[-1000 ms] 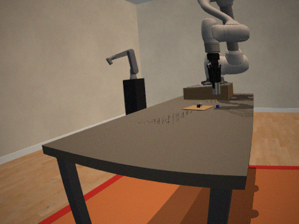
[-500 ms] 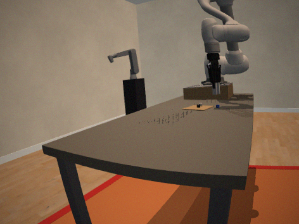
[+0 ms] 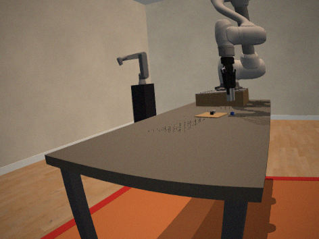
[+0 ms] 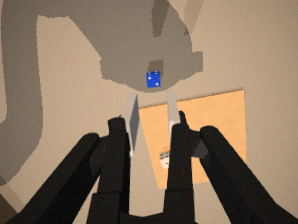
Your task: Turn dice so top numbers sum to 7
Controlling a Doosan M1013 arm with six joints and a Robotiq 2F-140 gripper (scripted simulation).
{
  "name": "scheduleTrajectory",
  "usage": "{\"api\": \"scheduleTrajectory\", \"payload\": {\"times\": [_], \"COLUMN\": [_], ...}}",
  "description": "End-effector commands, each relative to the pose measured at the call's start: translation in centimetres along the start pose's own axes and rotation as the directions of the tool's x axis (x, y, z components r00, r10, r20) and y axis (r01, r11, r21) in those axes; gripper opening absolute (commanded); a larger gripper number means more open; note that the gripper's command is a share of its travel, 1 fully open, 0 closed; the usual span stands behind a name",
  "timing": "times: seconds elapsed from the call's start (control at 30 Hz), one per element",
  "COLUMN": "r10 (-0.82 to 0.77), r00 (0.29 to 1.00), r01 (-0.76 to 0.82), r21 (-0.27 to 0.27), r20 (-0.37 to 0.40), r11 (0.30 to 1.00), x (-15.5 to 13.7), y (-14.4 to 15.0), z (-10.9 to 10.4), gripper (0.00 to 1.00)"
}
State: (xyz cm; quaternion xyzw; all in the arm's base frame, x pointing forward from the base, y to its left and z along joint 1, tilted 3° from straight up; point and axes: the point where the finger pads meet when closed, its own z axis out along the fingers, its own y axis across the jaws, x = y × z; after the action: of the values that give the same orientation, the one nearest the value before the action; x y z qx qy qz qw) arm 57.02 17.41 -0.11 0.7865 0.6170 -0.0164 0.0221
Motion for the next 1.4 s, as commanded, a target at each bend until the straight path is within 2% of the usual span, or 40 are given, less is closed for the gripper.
{"api": "scheduleTrajectory", "payload": {"times": [0.0,0.5,1.37], "r10": [0.000,0.000,0.000], "r00": [1.000,1.000,1.000], "r01": [0.000,0.000,0.000], "r21": [0.000,0.000,0.000], "r20": [0.000,0.000,0.000], "r11": [1.000,1.000,1.000], "x": [0.0,0.0,0.0], "y": [0.0,0.0,0.0], "z": [0.1,1.3,4.7], "gripper": [0.19,0.19,0.19]}}
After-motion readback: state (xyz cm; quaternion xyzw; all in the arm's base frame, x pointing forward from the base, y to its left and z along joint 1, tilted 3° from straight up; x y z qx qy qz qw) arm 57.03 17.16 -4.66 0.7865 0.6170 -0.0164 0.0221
